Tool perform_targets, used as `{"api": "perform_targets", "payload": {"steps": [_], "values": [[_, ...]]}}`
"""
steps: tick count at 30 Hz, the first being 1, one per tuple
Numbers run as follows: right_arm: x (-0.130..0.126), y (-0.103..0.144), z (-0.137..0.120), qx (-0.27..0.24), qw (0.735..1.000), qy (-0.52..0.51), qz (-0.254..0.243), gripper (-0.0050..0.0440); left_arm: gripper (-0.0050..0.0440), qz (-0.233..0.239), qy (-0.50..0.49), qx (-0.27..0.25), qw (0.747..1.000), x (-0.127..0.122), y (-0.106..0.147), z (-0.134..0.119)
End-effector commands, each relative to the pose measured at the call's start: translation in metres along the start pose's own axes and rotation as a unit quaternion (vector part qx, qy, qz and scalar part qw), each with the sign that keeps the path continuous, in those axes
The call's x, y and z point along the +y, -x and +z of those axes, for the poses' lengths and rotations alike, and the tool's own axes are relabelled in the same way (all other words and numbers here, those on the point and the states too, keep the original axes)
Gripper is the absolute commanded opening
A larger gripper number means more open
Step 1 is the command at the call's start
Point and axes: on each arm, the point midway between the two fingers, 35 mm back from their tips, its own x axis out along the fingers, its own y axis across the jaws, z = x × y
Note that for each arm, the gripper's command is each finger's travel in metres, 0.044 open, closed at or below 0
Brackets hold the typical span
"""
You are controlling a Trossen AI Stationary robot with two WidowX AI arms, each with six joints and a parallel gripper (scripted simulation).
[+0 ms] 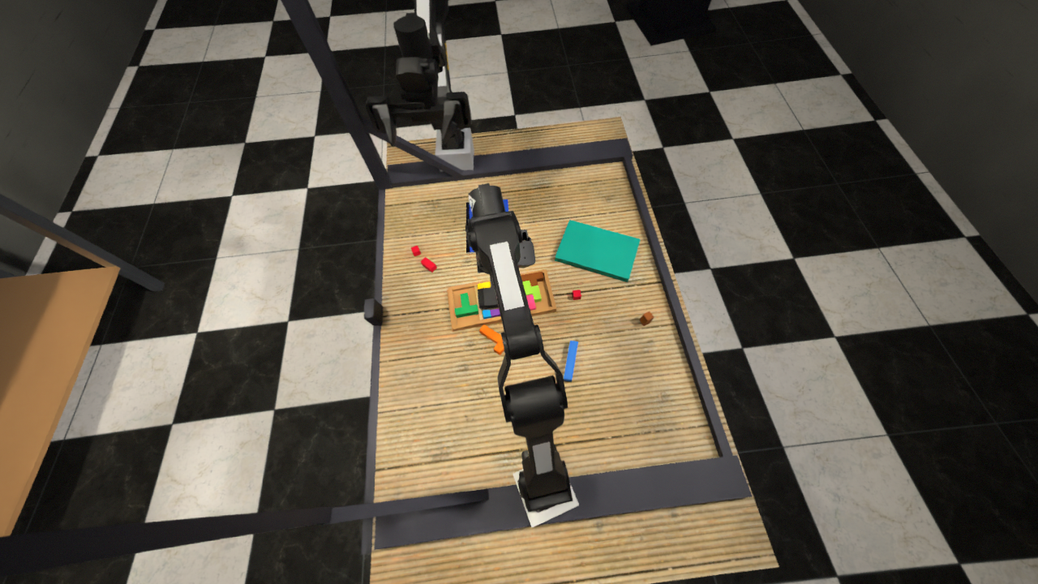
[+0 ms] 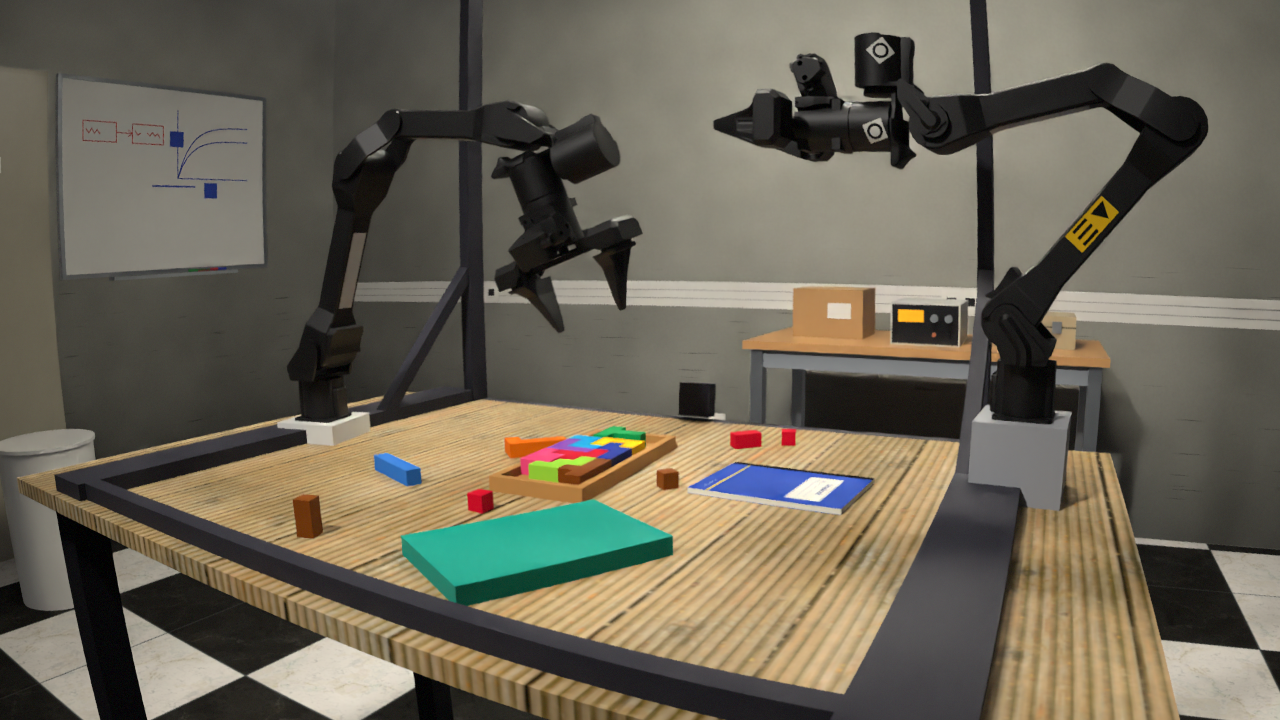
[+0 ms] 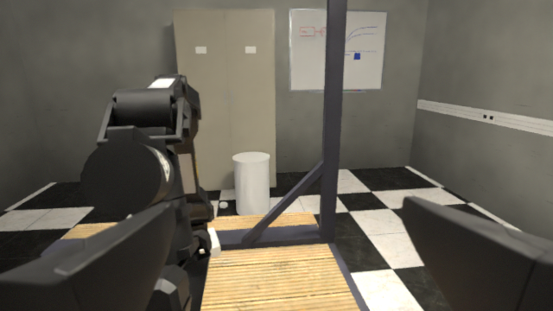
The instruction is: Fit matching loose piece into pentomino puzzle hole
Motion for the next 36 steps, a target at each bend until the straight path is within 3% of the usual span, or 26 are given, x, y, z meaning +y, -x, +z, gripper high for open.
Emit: {"api": "perform_targets", "payload": {"steps": [1,4,9,19,21,29,36], "values": [[-0.028,0.018,0.025,-0.019,0.996,0.087,0.010,0.0440,0.0440,0.000,0.000,-0.007,1.000,0.000,0.001,0.006],[-0.036,0.019,0.031,-0.025,0.994,0.103,0.006,0.0440,0.0440,0.000,0.000,-0.007,1.000,0.000,0.001,0.006],[-0.073,0.024,0.061,-0.051,0.977,0.208,-0.013,0.0440,0.0440,0.000,0.000,-0.007,1.000,0.000,0.001,0.006],[-0.128,0.030,0.104,-0.087,0.929,0.357,-0.038,0.0440,0.0440,0.000,0.000,-0.007,1.000,0.000,0.001,0.006],[-0.128,0.030,0.104,-0.087,0.929,0.357,-0.038,0.0440,0.0440,0.000,0.000,-0.007,1.000,0.000,0.001,0.006],[-0.172,0.036,0.138,-0.114,0.873,0.472,-0.056,0.0440,0.0440,0.000,0.000,-0.007,1.000,0.000,0.001,0.006],[-0.194,0.038,0.154,-0.123,0.818,0.557,-0.069,0.0440,0.0440,0.000,0.000,-0.007,1.000,0.000,0.001,0.006]]}}
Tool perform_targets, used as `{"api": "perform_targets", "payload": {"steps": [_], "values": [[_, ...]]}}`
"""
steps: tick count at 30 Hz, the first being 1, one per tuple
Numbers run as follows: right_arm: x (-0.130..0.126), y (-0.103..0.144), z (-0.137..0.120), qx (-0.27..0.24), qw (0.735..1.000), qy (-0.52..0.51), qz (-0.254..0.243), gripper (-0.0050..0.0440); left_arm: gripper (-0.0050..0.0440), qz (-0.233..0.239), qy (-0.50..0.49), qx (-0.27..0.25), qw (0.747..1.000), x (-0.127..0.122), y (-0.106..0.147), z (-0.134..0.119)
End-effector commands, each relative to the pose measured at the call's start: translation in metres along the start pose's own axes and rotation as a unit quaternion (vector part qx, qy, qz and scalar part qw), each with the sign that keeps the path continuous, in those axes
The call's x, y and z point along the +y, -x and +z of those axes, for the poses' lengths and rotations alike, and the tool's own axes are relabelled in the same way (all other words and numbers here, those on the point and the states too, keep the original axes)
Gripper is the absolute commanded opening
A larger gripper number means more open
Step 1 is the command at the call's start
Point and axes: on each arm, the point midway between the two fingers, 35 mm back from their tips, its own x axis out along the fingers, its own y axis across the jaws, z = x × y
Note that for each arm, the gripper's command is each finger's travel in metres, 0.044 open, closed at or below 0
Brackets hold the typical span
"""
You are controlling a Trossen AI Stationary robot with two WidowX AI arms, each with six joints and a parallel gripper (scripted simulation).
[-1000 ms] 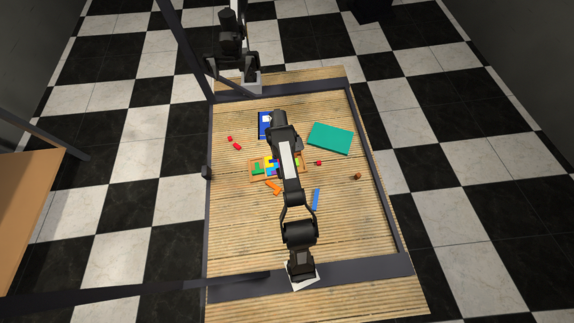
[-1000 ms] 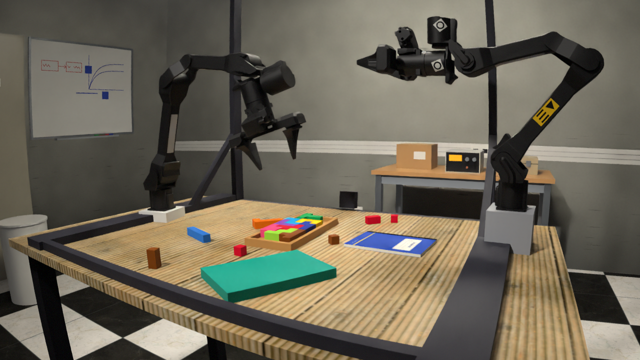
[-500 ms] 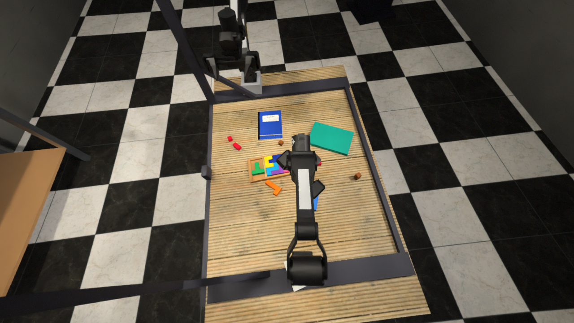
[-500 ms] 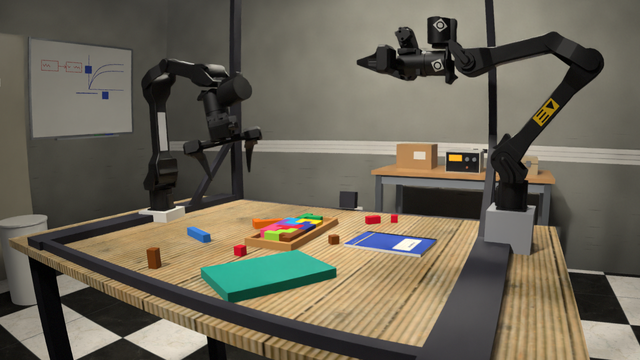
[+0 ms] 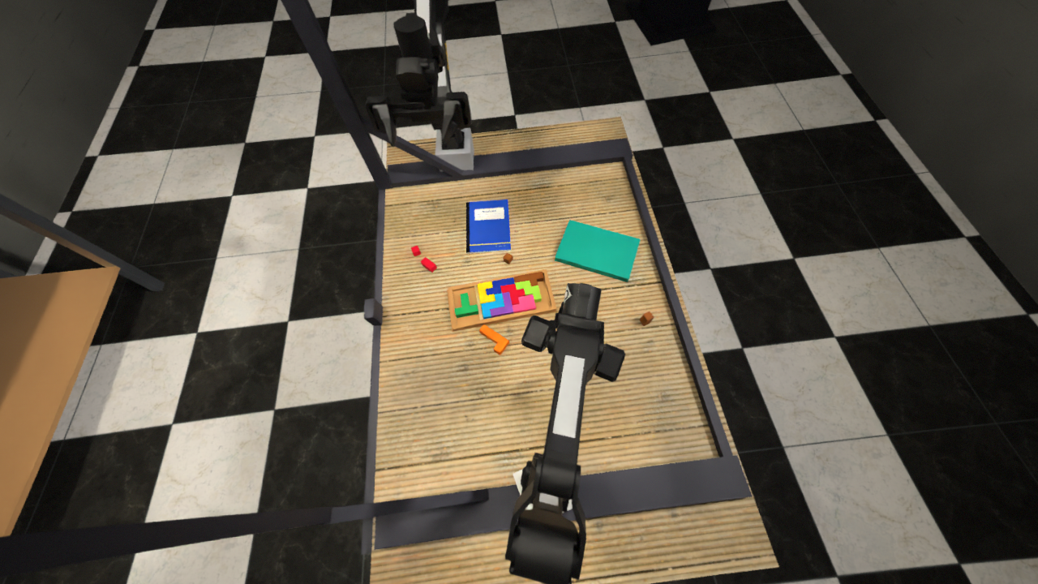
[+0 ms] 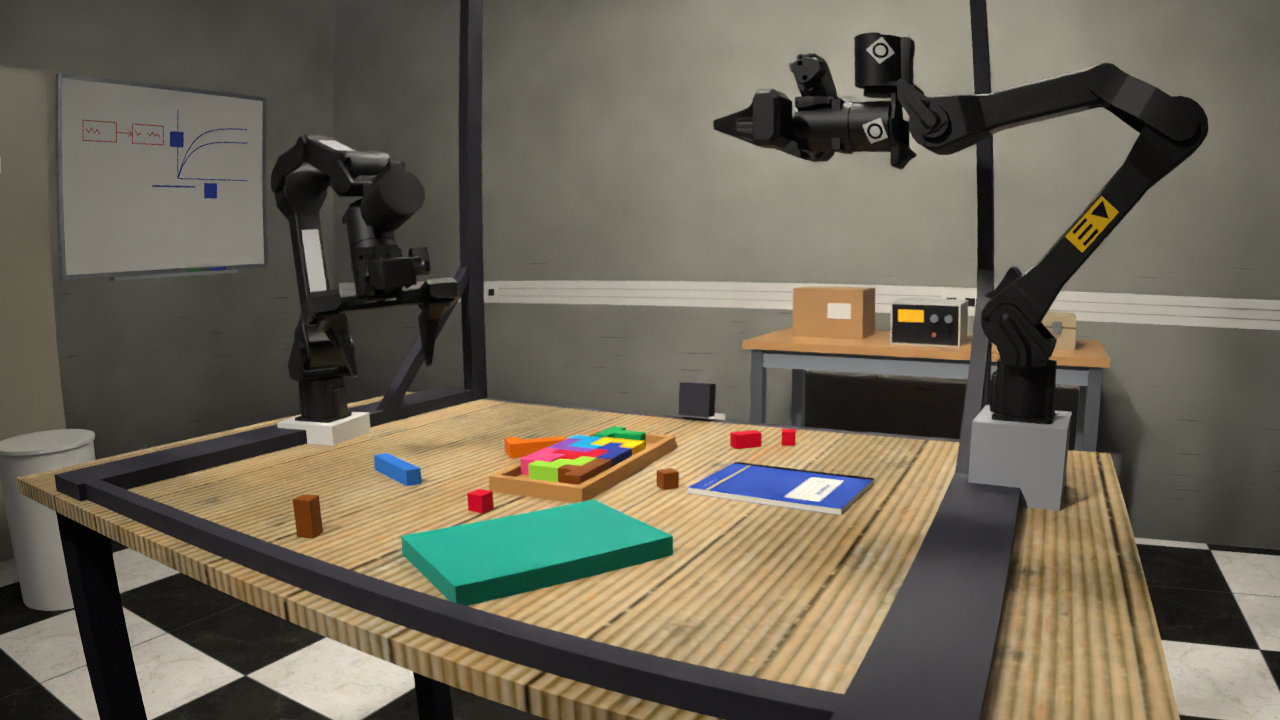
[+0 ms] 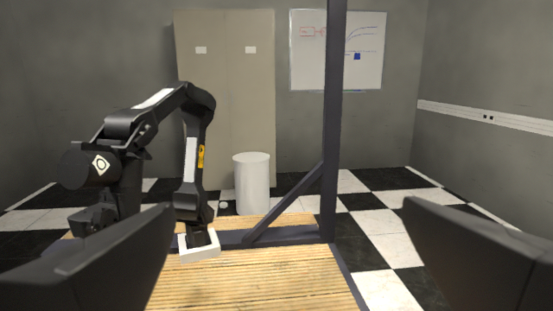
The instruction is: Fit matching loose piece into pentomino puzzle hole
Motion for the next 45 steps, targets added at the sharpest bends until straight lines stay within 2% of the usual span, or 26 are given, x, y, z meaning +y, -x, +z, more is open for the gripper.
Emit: {"api": "perform_targets", "payload": {"steps": [1,23,26,30,34,36,42,45], "values": [[-0.013,0.003,-0.004,-0.021,0.998,0.057,0.006,0.0440,0.0440,0.000,0.000,-0.007,1.000,0.000,0.001,0.006],[-0.018,0.001,-0.005,-0.019,0.997,0.078,0.002,0.0440,0.0440,0.000,0.000,-0.007,1.000,0.000,0.001,0.006],[-0.011,0.001,-0.005,-0.019,0.996,0.086,0.006,0.0440,0.0440,0.000,0.000,-0.007,1.000,0.000,0.001,0.006],[0.013,0.002,-0.002,-0.023,0.992,0.123,0.018,0.0440,0.0440,0.000,0.000,-0.007,1.000,0.000,0.001,0.006],[0.052,0.001,-0.004,-0.021,0.982,0.183,0.040,0.0440,0.0440,0.000,0.000,-0.007,1.000,0.000,0.001,0.006],[0.052,0.001,-0.004,-0.021,0.982,0.183,0.040,0.0440,0.0440,0.000,0.000,-0.007,1.000,0.000,0.001,0.006],[0.120,0.000,-0.010,-0.018,0.955,0.286,0.079,0.0440,0.0440,0.000,0.000,-0.007,1.000,0.000,0.001,0.006],[0.142,0.000,-0.012,-0.017,0.943,0.320,0.092,0.0440,0.0440,0.000,0.000,-0.007,1.000,0.000,0.001,0.006]]}}
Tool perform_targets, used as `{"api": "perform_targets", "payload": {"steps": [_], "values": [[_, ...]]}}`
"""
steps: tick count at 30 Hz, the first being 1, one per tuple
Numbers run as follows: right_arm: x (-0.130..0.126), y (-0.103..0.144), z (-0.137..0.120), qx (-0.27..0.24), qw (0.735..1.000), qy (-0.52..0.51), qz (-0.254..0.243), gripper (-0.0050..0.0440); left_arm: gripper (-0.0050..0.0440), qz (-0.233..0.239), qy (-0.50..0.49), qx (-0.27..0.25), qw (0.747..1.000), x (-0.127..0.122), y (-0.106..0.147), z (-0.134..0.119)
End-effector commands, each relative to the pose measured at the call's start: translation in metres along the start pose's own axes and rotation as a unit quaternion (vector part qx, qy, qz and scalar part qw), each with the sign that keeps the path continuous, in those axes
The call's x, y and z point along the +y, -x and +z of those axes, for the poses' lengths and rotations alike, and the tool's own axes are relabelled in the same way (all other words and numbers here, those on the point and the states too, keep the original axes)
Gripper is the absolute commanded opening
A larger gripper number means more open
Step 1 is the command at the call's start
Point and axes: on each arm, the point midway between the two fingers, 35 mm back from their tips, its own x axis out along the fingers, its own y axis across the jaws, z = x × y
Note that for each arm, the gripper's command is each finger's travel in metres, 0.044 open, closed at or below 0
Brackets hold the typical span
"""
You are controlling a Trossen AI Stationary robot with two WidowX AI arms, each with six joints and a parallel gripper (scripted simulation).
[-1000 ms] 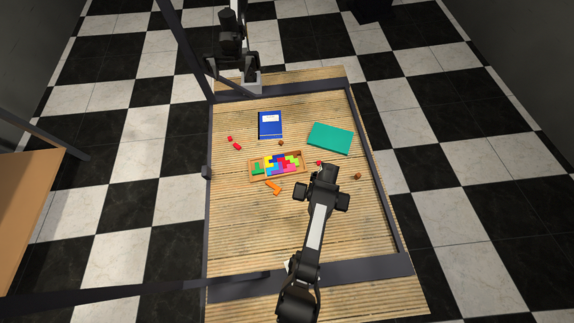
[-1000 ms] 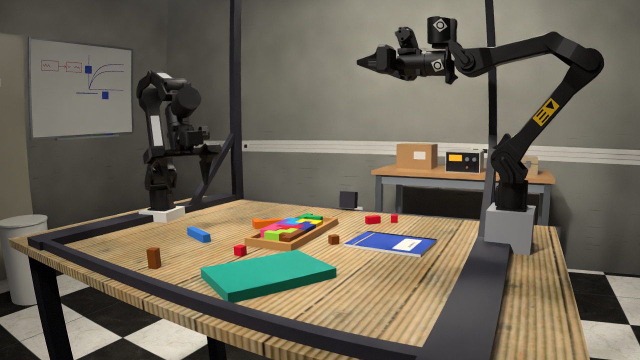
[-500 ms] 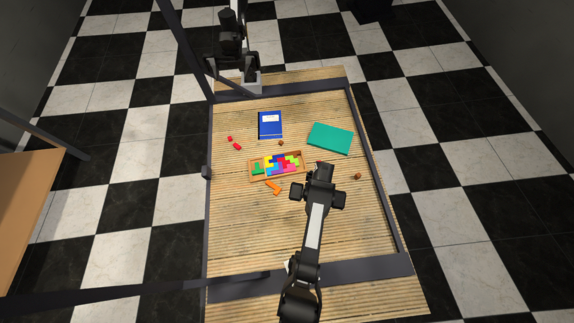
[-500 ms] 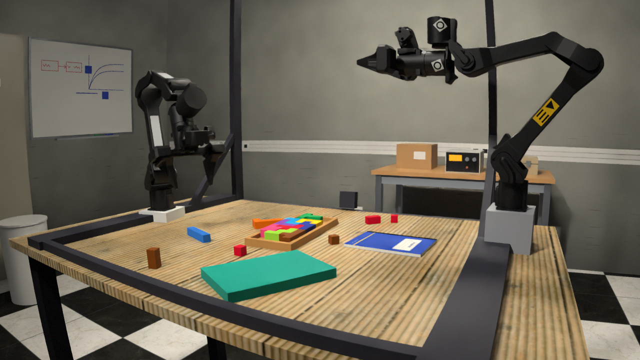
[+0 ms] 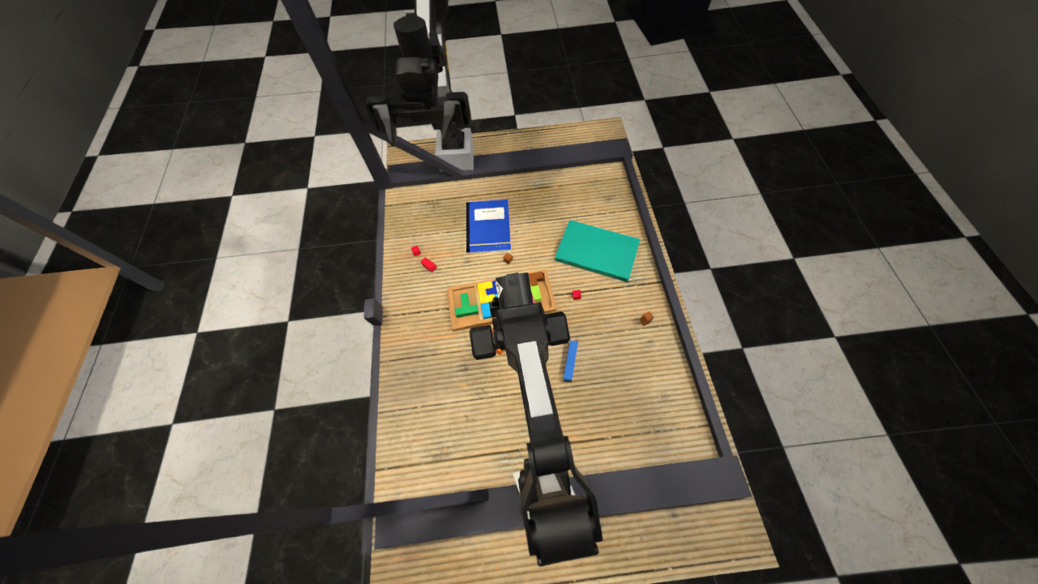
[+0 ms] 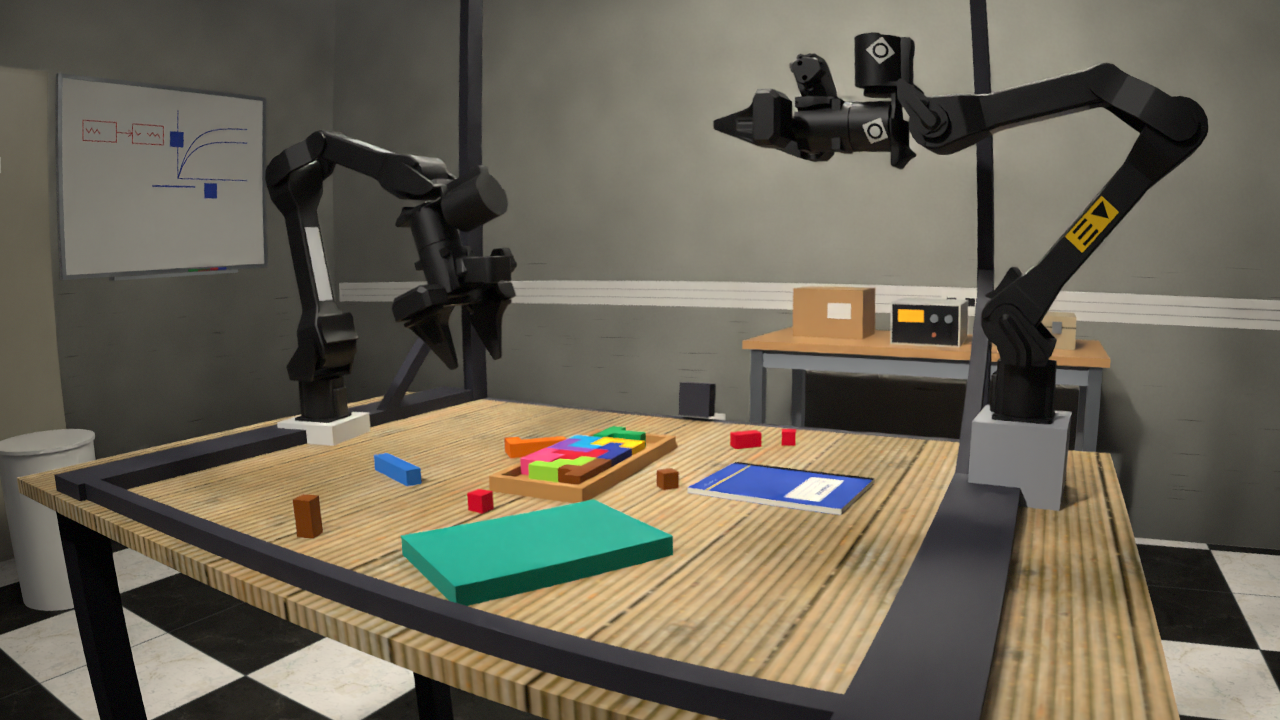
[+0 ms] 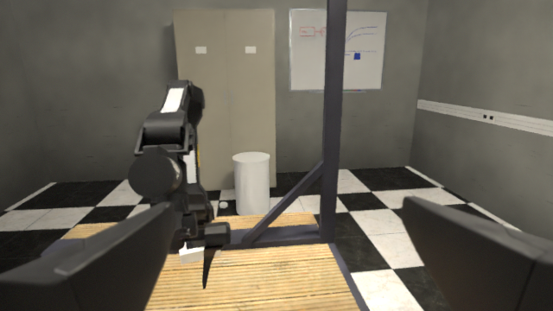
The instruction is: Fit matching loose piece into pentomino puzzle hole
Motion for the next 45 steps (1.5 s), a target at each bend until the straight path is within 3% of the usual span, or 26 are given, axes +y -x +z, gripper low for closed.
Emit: {"api": "perform_targets", "payload": {"steps": [1,6,26,27,30,36,40,45], "values": [[0.031,-0.003,0.024,-0.009,0.998,0.052,0.020,0.0440,0.0440,0.000,0.000,-0.007,1.000,0.000,0.001,0.006],[0.046,-0.006,0.032,-0.009,0.996,0.080,0.030,0.0440,0.0440,0.000,0.000,-0.007,1.000,0.000,0.001,0.006],[0.046,-0.007,0.030,-0.006,0.996,0.079,0.029,0.0440,0.0440,0.000,0.000,-0.007,1.000,0.000,0.001,0.006],[0.046,-0.007,0.030,-0.006,0.996,0.079,0.029,0.0416,0.0440,0.000,0.000,-0.007,1.000,0.000,0.001,0.006],[0.048,-0.011,0.033,0.001,0.995,0.096,0.030,0.0344,0.0440,0.010,0.003,0.028,1.000,0.005,-0.002,-0.016],[0.053,-0.040,0.040,0.056,0.977,0.201,0.030,0.0200,0.0440,0.048,0.012,0.170,0.984,0.025,0.004,-0.093],[0.056,-0.063,0.043,0.096,0.956,0.275,0.039,0.0193,0.0440,0.068,0.018,0.246,0.967,0.035,0.015,-0.133],[0.059,-0.080,0.043,0.123,0.936,0.326,0.049,0.0193,0.0440,0.078,0.021,0.283,0.956,0.039,0.023,-0.152]]}}
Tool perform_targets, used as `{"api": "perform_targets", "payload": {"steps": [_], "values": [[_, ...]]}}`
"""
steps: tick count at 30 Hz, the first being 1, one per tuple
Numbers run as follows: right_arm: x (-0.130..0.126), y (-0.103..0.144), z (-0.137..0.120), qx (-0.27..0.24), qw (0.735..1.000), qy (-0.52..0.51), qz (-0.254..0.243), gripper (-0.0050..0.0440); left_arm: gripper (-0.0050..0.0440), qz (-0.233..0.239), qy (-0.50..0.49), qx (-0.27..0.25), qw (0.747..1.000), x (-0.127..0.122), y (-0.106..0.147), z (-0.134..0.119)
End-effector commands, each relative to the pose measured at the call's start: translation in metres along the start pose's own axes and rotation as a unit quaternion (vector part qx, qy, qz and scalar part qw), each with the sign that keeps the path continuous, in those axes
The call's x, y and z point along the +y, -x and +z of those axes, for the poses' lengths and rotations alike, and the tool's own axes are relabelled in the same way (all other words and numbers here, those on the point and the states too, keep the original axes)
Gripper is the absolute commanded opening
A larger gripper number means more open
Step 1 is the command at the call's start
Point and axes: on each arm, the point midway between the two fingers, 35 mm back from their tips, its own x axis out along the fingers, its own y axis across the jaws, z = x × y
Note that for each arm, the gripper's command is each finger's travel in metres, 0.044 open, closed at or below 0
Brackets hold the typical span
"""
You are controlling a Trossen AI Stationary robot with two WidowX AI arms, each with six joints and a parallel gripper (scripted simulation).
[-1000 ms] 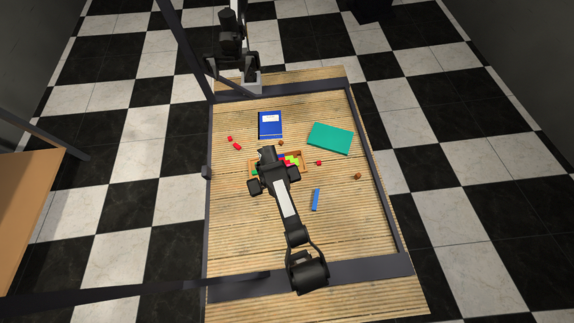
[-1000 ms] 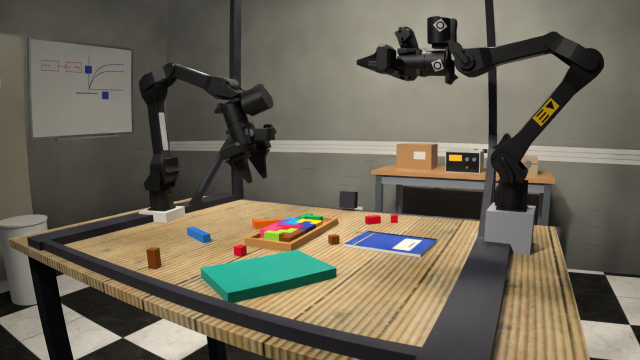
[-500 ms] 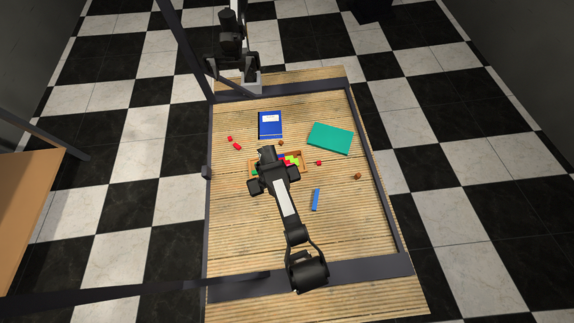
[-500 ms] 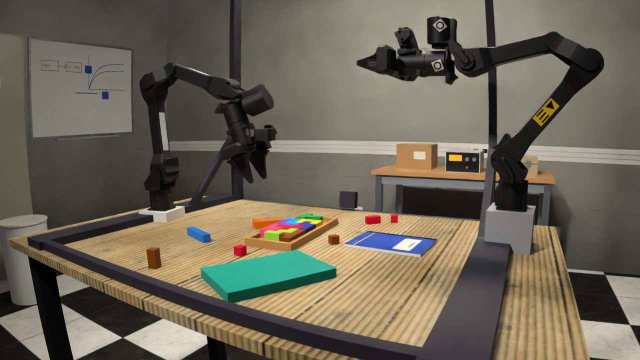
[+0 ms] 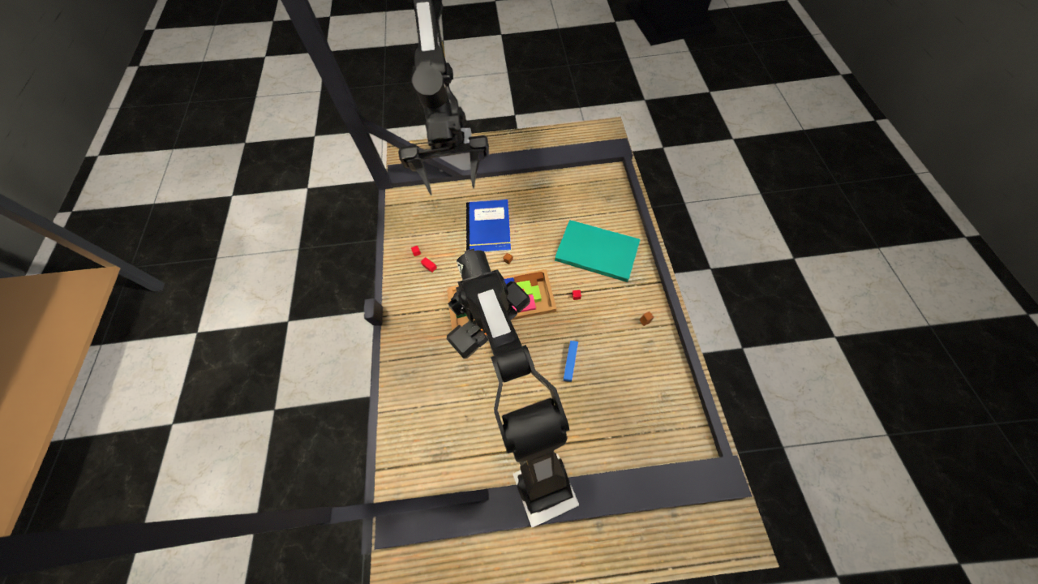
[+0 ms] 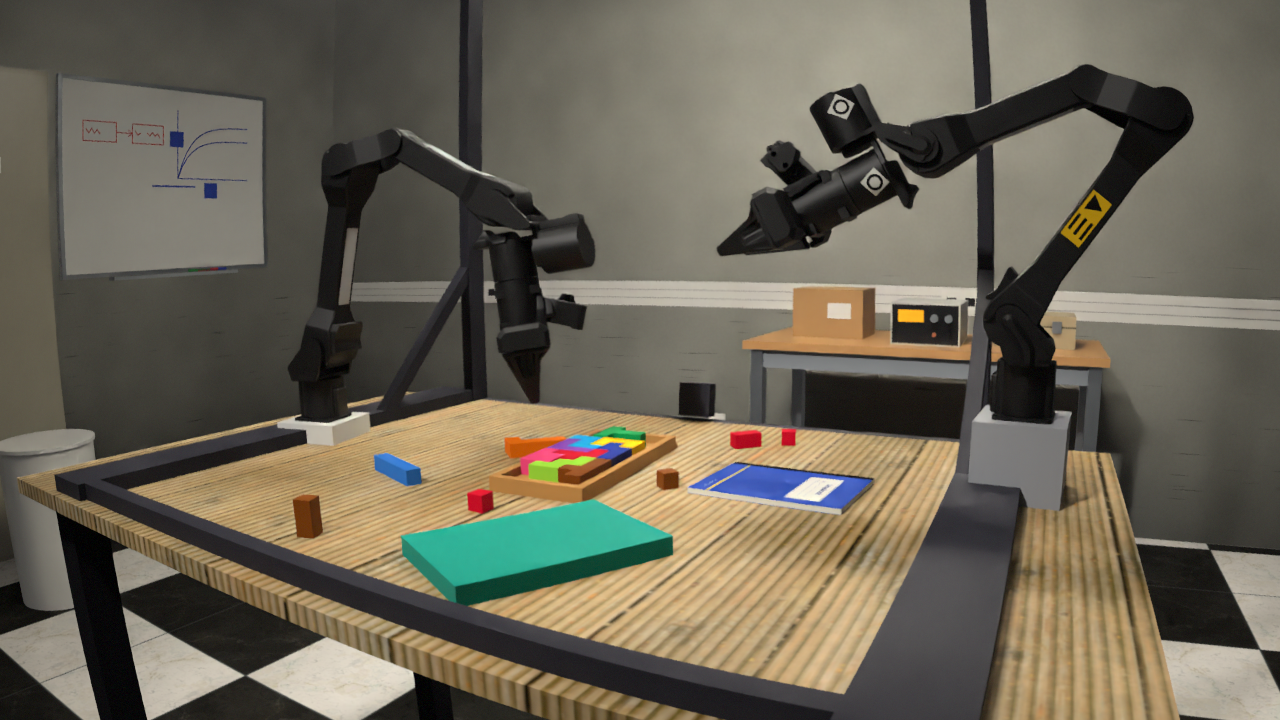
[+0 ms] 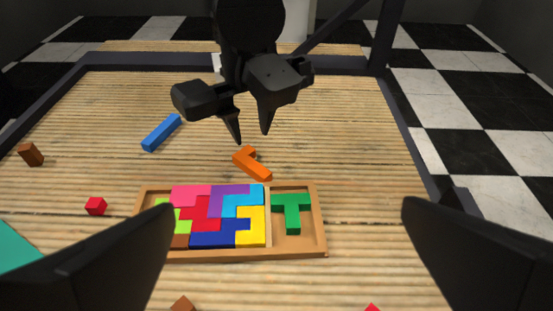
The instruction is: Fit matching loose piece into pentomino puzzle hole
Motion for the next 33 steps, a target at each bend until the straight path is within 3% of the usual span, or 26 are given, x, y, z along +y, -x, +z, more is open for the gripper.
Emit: {"api": "perform_targets", "payload": {"steps": [1,8,28,33], "values": [[-0.003,-0.015,0.012,0.030,0.997,0.068,0.011,0.0193,0.0440,0.016,0.007,0.046,0.999,0.009,-0.005,-0.024],[-0.003,-0.033,0.015,0.055,0.991,0.116,0.027,0.0193,0.0440,0.016,0.007,0.045,0.999,0.009,-0.004,-0.020],[0.000,-0.059,0.007,0.063,0.991,0.115,0.032,0.0193,0.0440,0.014,0.005,0.041,0.999,0.008,-0.004,-0.019],[-0.002,-0.056,0.010,0.057,0.991,0.115,0.029,0.0174,0.0440,0.014,0.005,0.041,0.999,0.008,-0.004,-0.019]]}}
